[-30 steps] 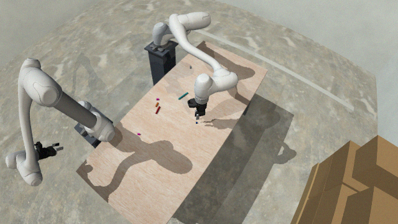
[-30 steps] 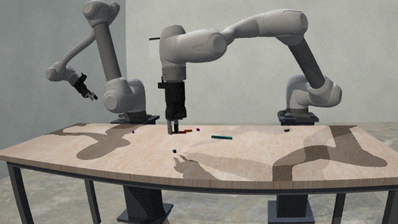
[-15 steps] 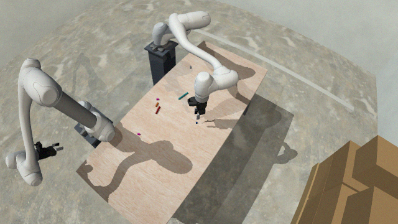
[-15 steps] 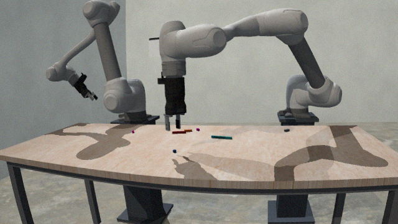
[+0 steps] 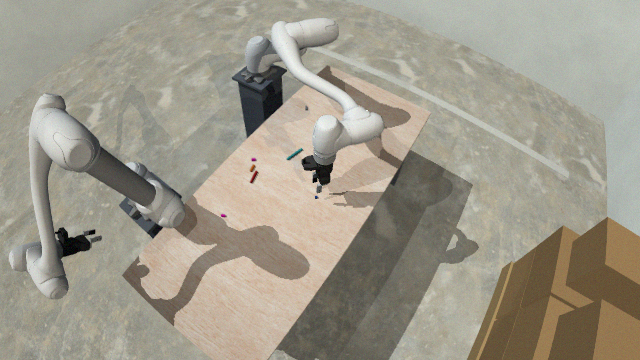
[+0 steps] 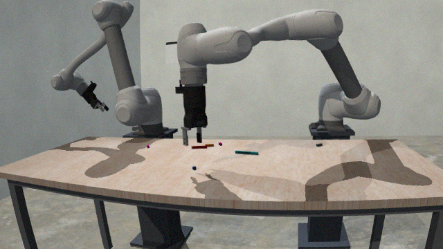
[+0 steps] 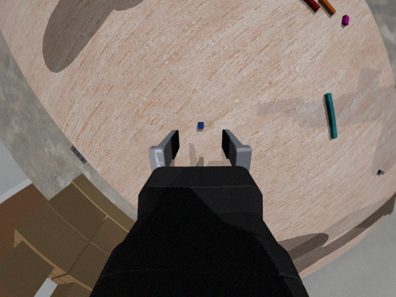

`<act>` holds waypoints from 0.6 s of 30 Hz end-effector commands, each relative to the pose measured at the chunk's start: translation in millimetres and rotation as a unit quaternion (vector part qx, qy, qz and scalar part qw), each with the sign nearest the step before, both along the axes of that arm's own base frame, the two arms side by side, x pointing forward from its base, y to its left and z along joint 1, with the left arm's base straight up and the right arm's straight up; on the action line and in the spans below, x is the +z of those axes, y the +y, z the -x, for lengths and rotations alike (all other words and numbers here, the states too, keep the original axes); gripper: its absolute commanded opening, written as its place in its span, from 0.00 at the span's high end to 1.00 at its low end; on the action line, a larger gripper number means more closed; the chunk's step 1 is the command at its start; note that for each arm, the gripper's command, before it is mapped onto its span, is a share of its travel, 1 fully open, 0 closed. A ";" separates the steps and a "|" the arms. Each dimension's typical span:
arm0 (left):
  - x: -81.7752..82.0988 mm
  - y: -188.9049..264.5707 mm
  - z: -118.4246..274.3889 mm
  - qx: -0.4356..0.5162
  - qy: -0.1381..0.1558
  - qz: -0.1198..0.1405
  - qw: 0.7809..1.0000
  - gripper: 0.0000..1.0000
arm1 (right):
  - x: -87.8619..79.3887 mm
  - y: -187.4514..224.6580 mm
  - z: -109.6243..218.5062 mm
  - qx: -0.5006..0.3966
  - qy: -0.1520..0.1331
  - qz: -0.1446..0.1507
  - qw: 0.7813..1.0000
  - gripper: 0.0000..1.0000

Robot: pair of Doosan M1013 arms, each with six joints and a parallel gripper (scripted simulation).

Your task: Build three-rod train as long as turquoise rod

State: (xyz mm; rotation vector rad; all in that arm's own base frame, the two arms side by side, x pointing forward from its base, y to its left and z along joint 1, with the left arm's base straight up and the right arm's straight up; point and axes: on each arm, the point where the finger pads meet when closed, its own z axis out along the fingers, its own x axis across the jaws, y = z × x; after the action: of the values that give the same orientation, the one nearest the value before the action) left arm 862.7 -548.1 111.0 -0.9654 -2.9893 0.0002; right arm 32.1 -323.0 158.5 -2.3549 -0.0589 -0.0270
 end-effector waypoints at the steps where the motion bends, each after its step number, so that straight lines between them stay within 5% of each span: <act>1: 2.0 -0.1 -0.4 0.000 -0.001 0.000 1.000 0.00 | 0.3 -0.2 -0.1 0.000 0.000 0.000 1.000 0.00; 8: 2.1 -3.6 10.3 -0.042 -0.001 0.000 0.999 0.00 | 0.3 -0.2 -0.1 0.000 0.000 0.000 1.000 0.00; 18: 2.0 -16.0 61.2 -0.241 -0.001 0.000 0.971 0.00 | 0.3 -0.2 -0.1 0.000 0.000 0.000 1.000 0.00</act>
State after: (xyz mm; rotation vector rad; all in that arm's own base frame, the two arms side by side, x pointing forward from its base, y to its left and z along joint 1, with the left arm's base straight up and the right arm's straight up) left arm 817.8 -560.2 111.0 -1.4704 -2.7721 -0.0064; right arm 32.1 -323.0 158.5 -2.3549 -0.0589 -0.0270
